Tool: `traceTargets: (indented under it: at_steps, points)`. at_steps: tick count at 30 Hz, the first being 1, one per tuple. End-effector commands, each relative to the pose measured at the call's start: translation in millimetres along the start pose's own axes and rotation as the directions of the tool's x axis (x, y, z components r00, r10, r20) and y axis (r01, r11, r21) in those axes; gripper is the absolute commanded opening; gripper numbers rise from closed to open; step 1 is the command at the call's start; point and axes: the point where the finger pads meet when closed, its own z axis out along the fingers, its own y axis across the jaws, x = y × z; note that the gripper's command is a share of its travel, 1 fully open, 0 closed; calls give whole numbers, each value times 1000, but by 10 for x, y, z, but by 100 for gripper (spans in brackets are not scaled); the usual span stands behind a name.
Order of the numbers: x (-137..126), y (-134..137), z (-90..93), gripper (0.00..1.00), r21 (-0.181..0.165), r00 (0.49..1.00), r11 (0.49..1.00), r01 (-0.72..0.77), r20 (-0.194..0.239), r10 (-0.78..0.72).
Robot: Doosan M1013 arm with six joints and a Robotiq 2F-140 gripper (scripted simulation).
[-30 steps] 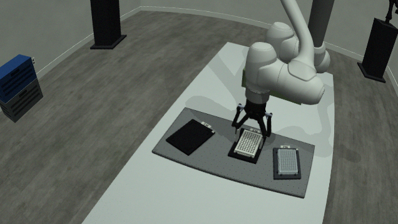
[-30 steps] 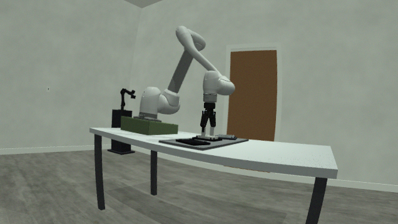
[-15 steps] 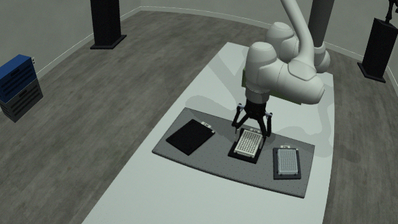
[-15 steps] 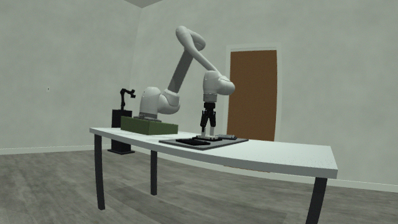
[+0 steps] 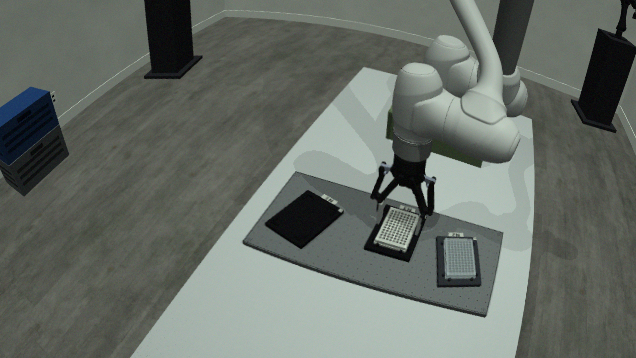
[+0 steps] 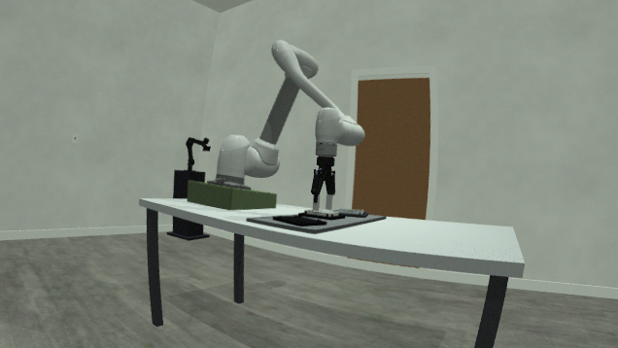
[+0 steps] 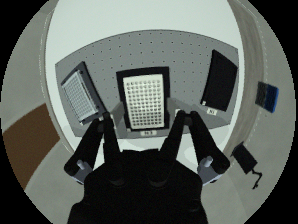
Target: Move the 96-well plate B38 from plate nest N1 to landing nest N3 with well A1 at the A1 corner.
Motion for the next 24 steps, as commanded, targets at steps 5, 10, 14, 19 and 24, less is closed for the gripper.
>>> traceTargets:
  at_steps: [5, 10, 14, 19, 24]
  points:
    - [0, 0, -92, 66, 0, 1000, 1000, 0, 0, 0]
    - [0, 0, -136, 66, 0, 1000, 1000, 0, 0, 0]
    - [0, 0, -193, 66, 0, 1000, 1000, 0, 0, 0]
    - [0, 0, -258, 66, 0, 1000, 1000, 0, 0, 0]
    - [0, 0, -309, 66, 0, 1000, 1000, 0, 0, 0]
